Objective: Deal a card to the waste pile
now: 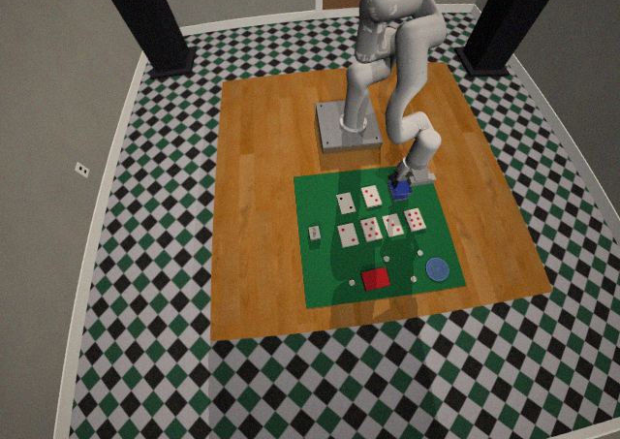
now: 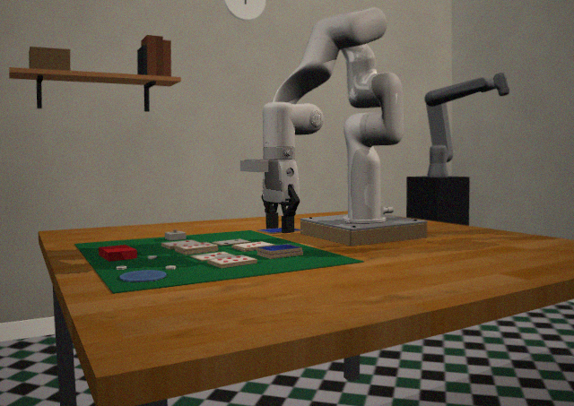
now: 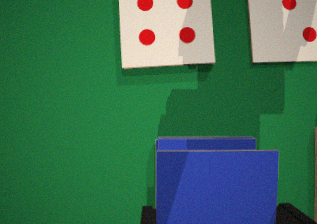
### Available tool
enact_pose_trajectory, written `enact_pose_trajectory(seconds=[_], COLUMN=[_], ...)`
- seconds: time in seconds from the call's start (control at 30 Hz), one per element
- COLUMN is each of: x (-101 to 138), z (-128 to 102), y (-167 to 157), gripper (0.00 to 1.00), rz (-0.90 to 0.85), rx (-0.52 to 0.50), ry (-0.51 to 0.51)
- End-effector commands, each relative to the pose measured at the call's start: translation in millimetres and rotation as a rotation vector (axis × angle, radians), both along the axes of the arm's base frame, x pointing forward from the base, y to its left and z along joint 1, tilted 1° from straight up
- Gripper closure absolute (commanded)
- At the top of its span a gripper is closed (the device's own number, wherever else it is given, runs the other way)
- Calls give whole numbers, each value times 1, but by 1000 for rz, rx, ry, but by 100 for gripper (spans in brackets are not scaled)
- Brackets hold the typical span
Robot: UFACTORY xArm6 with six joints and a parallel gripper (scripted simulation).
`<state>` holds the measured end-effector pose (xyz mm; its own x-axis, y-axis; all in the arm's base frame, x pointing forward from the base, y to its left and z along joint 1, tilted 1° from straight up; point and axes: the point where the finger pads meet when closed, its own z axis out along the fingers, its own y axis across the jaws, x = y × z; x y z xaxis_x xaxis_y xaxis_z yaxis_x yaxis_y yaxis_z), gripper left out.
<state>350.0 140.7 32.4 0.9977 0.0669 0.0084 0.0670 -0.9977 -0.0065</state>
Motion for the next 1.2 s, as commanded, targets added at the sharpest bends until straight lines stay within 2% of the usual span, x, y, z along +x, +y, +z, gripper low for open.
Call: enact_pose_trajectory(seconds=[0.0, 0.2, 0.5, 0.9, 1.17], x=[2, 2, 6, 14, 16], z=[1, 1, 1, 1, 1], y=[1, -6, -34, -101, -117], gripper=[27, 27, 27, 27, 27], rz=[0, 3, 17, 50, 58], rx=[2, 2, 1, 1, 1], ry=[-4, -4, -4, -4, -4])
